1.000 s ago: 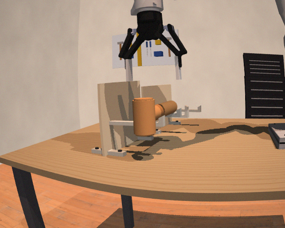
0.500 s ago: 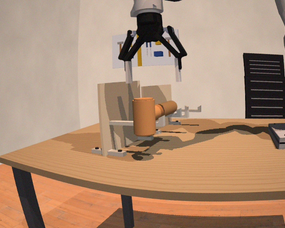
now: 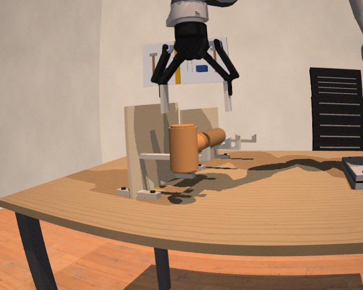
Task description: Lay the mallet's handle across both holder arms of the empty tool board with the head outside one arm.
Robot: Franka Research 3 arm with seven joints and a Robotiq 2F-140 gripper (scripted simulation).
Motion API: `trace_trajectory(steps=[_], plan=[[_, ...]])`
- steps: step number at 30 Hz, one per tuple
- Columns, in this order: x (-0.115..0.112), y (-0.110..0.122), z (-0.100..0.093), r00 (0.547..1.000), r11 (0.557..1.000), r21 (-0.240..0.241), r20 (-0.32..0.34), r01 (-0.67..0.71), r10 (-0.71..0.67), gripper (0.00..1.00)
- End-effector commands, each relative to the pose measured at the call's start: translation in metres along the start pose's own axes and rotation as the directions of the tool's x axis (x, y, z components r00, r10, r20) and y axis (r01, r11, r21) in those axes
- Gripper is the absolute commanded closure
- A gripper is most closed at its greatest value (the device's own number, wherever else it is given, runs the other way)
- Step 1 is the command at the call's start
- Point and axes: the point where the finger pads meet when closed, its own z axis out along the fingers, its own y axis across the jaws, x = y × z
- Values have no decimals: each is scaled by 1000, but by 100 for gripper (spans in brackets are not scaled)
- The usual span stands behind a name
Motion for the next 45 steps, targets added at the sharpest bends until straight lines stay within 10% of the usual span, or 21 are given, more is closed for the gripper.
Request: trace_trajectory(steps=[1, 45], plan=[[1, -2, 3, 1000, 1000, 6, 0, -4, 4, 0], [0, -2, 63, 1000, 1000, 6, 2, -2, 2, 0]])
